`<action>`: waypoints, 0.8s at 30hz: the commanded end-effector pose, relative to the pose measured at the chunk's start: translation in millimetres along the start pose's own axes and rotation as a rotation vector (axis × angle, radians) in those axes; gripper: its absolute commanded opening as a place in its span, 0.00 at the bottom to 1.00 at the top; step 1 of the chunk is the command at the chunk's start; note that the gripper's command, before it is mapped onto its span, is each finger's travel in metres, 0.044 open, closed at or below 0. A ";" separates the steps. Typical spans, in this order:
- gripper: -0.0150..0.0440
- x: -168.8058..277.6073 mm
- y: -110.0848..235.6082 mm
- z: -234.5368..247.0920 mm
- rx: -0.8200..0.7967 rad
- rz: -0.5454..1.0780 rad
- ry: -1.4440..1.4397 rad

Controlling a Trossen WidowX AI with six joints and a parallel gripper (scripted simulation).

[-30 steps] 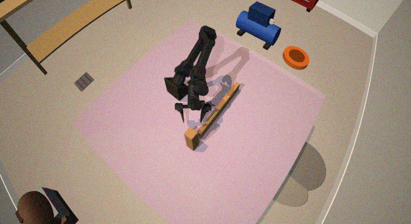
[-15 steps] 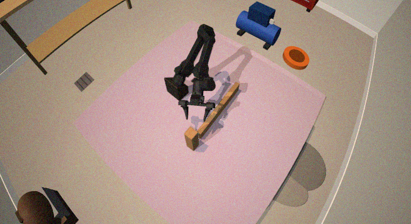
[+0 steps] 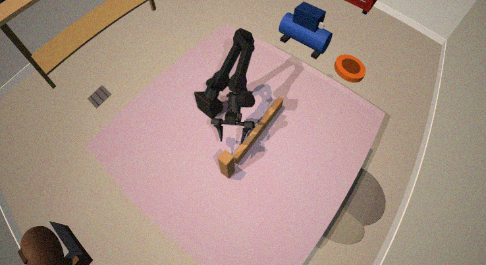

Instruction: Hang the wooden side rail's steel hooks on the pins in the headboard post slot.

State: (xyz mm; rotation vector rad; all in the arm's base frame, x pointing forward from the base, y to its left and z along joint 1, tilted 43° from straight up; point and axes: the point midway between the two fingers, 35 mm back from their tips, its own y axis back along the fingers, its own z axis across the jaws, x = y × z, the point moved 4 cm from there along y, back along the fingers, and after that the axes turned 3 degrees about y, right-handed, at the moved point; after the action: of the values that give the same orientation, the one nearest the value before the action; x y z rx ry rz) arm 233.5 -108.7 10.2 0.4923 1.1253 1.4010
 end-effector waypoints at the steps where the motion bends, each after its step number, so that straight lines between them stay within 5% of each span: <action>1: 1.00 -0.8 -0.8 0.8 0.005 0.008 0.030; 24: 1.00 -12.6 -19.4 22.4 -0.140 0.456 1.193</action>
State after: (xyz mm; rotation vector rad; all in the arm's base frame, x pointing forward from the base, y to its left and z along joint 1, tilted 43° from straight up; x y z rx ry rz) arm 261.4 -115.8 8.1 -0.1753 1.8486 2.1577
